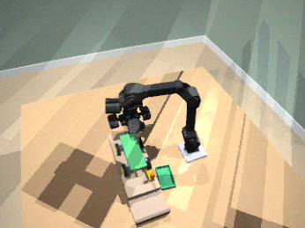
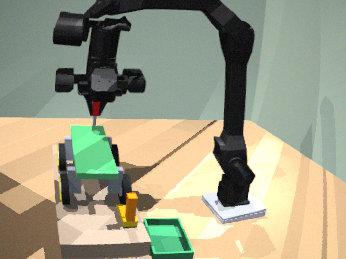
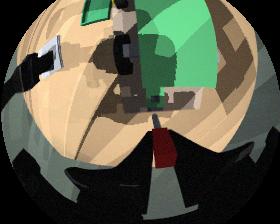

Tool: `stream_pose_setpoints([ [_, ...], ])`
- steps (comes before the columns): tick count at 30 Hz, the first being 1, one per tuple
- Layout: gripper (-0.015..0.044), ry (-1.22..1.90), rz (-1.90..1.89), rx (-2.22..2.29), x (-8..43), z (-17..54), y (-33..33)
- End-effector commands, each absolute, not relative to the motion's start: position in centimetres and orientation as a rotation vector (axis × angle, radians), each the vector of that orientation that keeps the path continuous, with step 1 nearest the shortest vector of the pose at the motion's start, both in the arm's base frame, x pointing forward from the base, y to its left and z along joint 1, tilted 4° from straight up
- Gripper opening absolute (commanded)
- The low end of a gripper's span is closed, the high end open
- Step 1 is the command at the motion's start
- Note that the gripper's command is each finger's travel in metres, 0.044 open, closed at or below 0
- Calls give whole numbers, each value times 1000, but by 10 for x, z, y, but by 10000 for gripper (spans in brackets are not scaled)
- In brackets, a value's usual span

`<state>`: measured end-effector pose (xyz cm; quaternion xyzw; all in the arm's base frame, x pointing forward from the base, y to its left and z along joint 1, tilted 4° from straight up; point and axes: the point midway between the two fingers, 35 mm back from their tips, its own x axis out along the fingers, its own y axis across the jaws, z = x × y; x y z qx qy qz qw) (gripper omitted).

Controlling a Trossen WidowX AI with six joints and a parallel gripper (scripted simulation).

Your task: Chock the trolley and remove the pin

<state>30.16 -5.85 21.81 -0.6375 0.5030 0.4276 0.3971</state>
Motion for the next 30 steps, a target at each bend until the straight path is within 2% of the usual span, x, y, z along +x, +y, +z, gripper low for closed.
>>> stream_pose_setpoints([
  [1,0,1268,1074,-1621,304,221,-65],
  [14,0,1269,1073,-1622,306,225,-80],
  [30,0,1272,1076,-1622,255,218,-90],
])
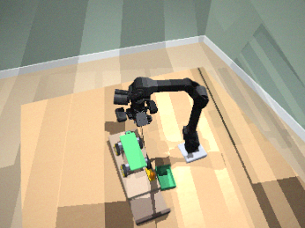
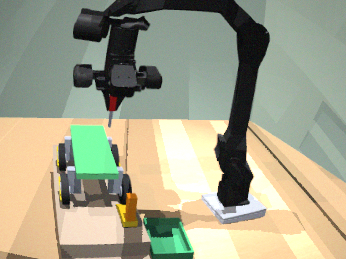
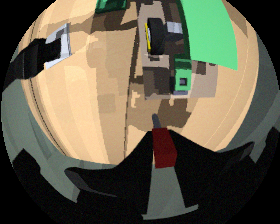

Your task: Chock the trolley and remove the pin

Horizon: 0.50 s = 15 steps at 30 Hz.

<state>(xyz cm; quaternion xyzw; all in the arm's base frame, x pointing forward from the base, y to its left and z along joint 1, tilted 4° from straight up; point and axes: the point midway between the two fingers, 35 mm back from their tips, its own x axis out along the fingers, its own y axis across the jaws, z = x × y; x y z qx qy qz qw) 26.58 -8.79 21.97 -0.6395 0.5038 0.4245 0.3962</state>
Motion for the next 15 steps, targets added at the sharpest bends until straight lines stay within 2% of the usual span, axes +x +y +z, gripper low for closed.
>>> stream_pose_setpoints([
  [1,0,1272,1076,-1622,252,218,-90],
  [15,0,1274,1078,-1621,225,215,-93],
])
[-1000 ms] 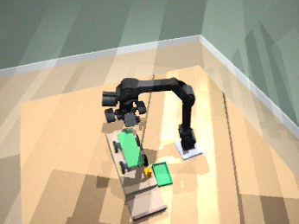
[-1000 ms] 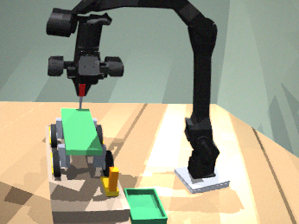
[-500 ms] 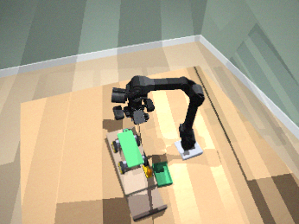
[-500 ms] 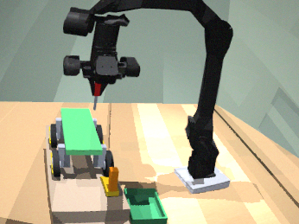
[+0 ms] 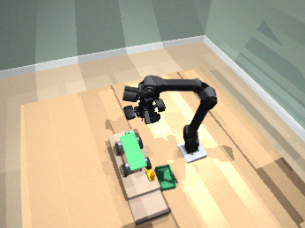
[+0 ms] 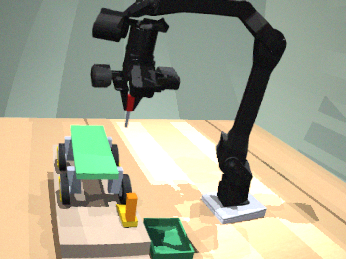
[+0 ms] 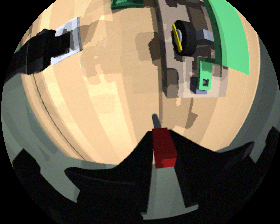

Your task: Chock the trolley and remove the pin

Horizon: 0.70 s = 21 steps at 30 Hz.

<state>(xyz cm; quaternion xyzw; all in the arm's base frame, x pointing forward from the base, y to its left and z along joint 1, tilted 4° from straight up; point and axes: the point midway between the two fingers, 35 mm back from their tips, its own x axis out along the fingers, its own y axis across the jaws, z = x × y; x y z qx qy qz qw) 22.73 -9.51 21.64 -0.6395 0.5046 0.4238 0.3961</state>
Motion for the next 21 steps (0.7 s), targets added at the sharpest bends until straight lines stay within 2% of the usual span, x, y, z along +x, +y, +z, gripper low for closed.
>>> stream_pose_setpoints([
  [1,0,1274,1078,-1621,225,214,-91],
  [21,0,1270,1082,-1616,220,202,-24],
])
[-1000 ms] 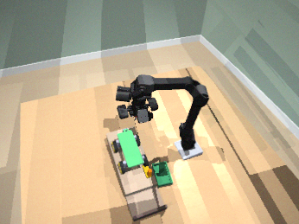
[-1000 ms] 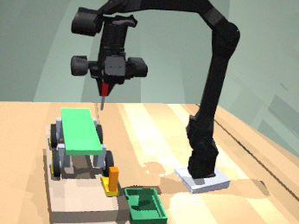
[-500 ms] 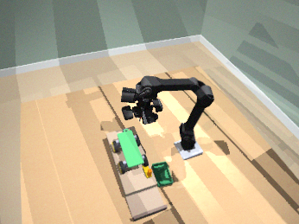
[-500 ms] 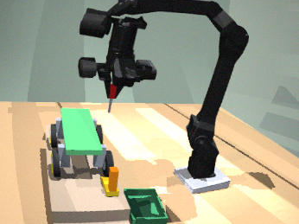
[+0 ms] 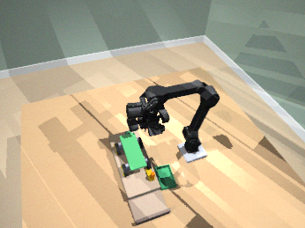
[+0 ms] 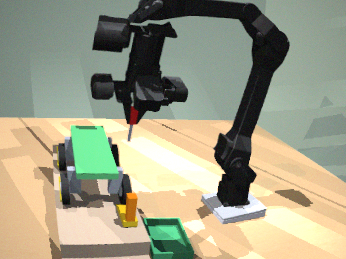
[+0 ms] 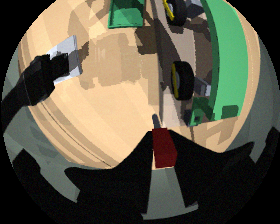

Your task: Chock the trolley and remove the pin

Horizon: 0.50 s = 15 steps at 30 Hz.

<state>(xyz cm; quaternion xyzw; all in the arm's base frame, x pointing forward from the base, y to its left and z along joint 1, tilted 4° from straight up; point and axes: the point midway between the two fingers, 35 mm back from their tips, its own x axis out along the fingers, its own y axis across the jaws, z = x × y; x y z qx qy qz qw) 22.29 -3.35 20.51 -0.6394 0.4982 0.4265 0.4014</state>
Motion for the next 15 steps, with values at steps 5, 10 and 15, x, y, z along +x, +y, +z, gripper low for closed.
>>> stream_pose_setpoints([
  [5,0,1269,1082,-1615,218,199,-7],
  [10,0,1268,1083,-1614,216,197,9],
  [15,0,1267,1084,-1613,213,194,26],
])
